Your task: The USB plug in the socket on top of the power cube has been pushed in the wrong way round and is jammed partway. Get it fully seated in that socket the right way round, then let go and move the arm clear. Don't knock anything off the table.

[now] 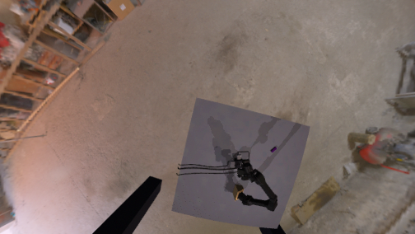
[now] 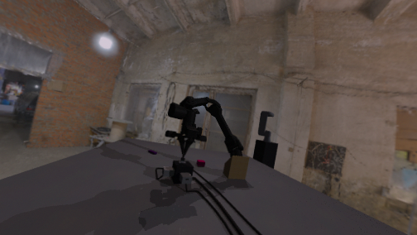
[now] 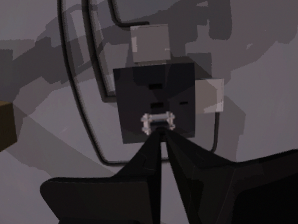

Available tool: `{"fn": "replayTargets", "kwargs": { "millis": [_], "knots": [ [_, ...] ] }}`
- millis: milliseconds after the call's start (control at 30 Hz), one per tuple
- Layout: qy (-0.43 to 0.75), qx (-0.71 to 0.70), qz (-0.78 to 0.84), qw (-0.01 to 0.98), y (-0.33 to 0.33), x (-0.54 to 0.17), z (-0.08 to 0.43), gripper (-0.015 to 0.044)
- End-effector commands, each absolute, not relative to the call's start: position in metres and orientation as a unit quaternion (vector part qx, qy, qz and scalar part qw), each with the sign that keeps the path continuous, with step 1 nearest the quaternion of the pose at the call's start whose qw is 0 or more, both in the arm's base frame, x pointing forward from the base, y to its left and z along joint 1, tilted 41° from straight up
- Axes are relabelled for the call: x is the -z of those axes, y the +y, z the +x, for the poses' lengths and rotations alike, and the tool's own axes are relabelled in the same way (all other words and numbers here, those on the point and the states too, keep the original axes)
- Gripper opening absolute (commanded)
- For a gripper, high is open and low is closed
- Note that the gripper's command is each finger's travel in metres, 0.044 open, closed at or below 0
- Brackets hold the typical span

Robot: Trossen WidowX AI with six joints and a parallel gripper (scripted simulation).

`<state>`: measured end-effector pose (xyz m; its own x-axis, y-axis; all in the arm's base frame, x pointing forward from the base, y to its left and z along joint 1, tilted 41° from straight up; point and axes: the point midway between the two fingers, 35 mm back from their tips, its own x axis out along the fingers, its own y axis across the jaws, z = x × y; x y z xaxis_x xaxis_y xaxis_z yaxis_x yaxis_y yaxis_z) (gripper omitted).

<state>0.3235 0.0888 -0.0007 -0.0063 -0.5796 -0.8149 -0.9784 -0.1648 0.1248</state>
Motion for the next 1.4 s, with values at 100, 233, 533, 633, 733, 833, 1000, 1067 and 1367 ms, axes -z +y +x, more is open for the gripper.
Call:
{"fn": "replayTargets", "kwargs": {
  "millis": [100, 233, 533, 633, 733, 833, 1000, 1067, 1367],
  "knots": [
    [0.593, -0.390, -0.657, 0.255, 0.0879, 0.0019, 0.3236, 0.0000],
    [0.593, -0.390, -0.657, 0.255, 0.0875, 0.0022, 0.3236, 0.0000],
    [0.593, -0.390, -0.657, 0.255, 0.0868, 0.0030, 0.3236, 0.0000],
    [0.593, -0.390, -0.657, 0.255, 0.0866, 0.0033, 0.3236, 0.0000],
    [0.593, -0.390, -0.657, 0.255, 0.0864, 0.0036, 0.3236, 0.0000],
    [0.593, -0.390, -0.657, 0.255, 0.0861, 0.0039, 0.3236, 0.0000],
    [0.593, -0.390, -0.657, 0.255, 0.0857, 0.0043, 0.3236, 0.0000],
    [0.593, -0.390, -0.657, 0.255, 0.0856, 0.0045, 0.3236, 0.0000],
    [0.593, -0.390, -0.657, 0.255, 0.0849, 0.0053, 0.3237, 0.0000]
  ]
}}
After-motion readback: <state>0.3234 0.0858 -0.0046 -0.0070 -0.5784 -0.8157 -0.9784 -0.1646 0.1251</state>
